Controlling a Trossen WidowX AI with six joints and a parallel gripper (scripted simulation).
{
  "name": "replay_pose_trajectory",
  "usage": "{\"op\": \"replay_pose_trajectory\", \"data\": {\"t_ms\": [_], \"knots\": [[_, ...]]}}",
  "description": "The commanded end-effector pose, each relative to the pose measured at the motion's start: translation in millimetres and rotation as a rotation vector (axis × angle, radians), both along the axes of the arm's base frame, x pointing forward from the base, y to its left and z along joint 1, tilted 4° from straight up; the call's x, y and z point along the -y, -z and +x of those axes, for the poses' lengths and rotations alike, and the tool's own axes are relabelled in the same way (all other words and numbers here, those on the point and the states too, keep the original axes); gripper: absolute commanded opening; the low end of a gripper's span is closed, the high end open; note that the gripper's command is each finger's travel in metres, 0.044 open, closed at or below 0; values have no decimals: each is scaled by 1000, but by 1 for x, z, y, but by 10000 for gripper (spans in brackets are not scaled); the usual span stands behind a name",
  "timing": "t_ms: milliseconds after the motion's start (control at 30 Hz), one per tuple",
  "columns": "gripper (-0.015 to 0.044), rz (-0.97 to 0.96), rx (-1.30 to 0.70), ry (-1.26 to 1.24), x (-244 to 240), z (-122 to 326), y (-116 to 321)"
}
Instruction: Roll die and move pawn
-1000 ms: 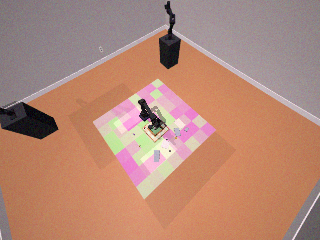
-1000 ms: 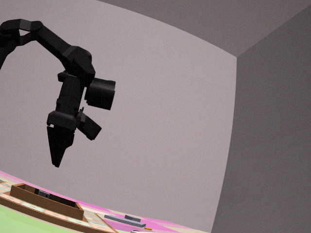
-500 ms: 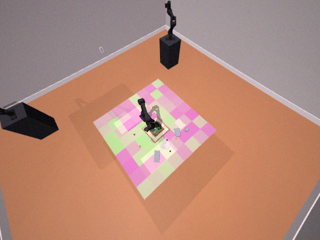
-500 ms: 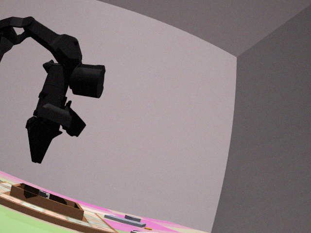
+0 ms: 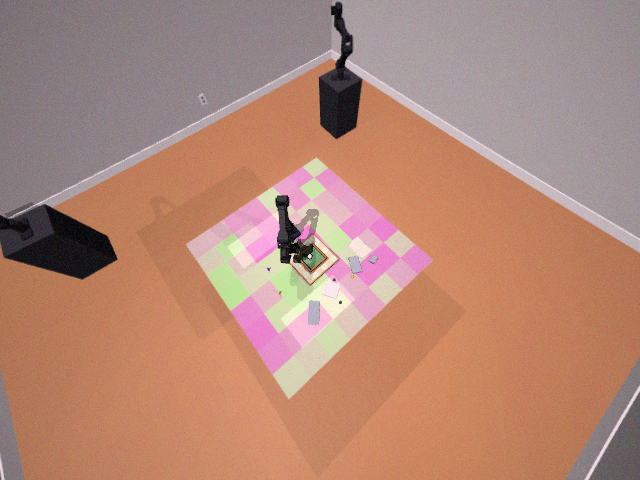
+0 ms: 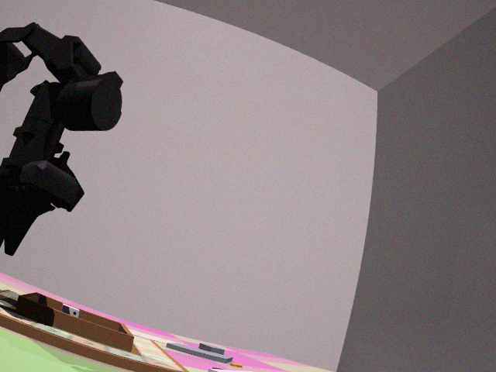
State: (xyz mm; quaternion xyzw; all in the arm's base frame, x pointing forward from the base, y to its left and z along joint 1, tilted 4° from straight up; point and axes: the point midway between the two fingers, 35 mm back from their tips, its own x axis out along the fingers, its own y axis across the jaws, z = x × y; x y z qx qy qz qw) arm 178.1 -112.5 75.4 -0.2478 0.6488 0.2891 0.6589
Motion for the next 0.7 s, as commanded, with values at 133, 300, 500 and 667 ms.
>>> {"op": "replay_pose_trajectory", "data": {"t_ms": [133,300,500,667], "knots": [[200,-3,-1,-47,3,-6,3],[200,-3,-1,-47,2,-7,17],[200,-3,-1,-47,2,-6,24],[200,-3,-1,-47,2,-6,32]]}}
